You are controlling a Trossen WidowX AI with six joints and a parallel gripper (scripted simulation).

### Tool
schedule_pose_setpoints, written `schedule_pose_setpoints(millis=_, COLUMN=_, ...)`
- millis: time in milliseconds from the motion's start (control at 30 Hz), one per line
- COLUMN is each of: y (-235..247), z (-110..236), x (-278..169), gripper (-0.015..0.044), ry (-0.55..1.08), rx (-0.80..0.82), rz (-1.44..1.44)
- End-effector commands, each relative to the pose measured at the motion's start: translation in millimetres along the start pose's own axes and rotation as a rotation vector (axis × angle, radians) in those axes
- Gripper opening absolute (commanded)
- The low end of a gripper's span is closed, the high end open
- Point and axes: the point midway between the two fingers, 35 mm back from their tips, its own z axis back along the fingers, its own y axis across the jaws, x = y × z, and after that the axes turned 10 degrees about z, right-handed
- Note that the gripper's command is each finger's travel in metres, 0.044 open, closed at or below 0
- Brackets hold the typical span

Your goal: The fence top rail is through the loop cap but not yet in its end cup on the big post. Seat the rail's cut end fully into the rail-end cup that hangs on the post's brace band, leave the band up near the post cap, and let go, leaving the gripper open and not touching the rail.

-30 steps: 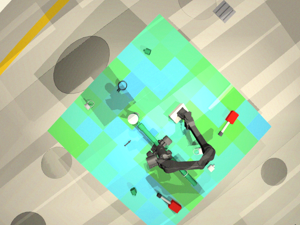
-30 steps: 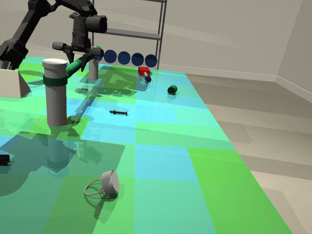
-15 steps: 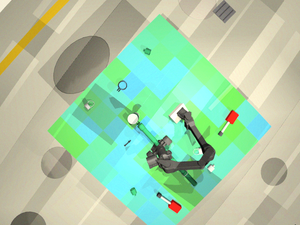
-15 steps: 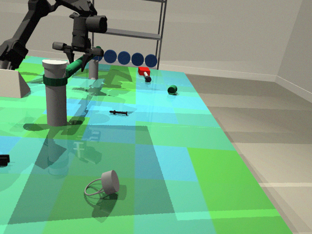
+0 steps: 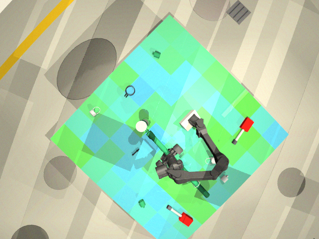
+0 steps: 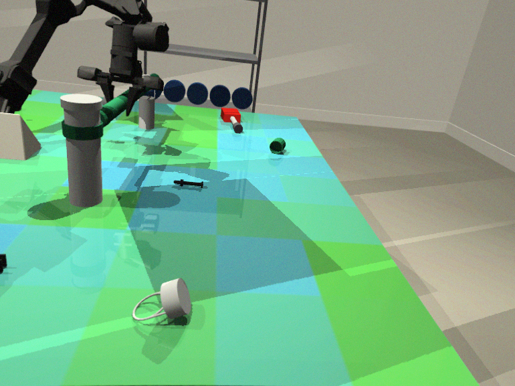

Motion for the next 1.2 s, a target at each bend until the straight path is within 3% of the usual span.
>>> schedule_pose_setpoints(millis=0, y=1.3, z=1.8, x=-4.2, gripper=0.0, ry=0.011, rx=0.0, rz=-0.002)
schedule_pose_setpoints(millis=1167, y=2.1, z=0.0, x=-8.0, gripper=0.0, ry=0.0, rx=0.001, rz=0.0)
